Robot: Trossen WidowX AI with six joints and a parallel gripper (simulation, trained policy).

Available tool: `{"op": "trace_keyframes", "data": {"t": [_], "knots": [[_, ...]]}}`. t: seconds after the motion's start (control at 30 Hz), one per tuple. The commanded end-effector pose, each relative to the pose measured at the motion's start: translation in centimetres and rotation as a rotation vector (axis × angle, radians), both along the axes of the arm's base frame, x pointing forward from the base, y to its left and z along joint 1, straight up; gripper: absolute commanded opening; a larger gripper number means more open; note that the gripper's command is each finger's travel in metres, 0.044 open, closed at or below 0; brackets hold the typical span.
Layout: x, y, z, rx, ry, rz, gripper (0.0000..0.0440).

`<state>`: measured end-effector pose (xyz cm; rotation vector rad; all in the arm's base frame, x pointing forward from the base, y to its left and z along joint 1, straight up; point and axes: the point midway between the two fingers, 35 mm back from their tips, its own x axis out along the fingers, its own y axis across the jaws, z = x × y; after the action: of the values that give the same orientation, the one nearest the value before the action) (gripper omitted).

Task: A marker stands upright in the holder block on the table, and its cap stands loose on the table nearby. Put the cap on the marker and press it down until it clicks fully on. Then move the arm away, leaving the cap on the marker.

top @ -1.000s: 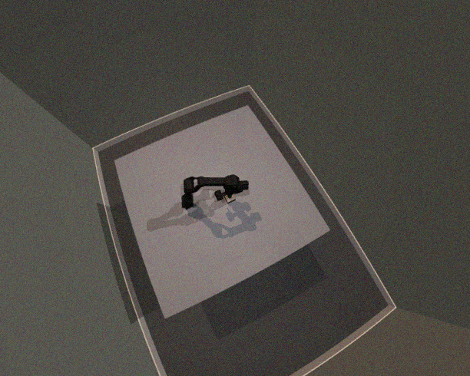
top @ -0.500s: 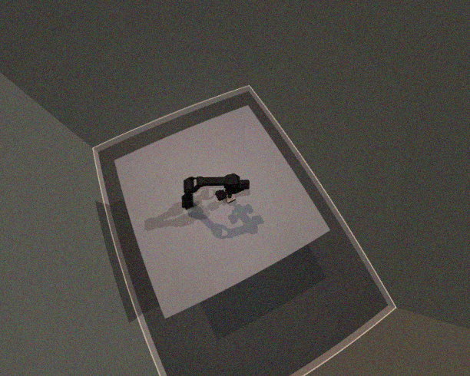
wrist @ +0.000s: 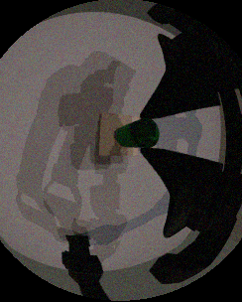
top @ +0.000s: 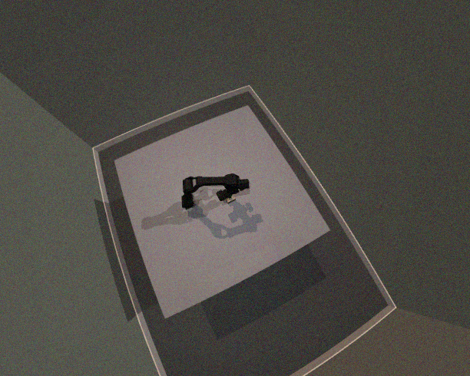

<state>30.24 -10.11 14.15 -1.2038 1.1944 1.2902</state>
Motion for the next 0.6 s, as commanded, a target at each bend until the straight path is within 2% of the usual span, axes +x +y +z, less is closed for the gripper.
{"op": "trace_keyframes", "data": {"t": [0.0, 0.57], "knots": [[-0.6, 0.4, -1.6, 0.015, 0.047, 0.017, 0.0140], [-0.5, 0.3, -3.8, -0.001, 0.033, 0.091, 0.0180]]}}
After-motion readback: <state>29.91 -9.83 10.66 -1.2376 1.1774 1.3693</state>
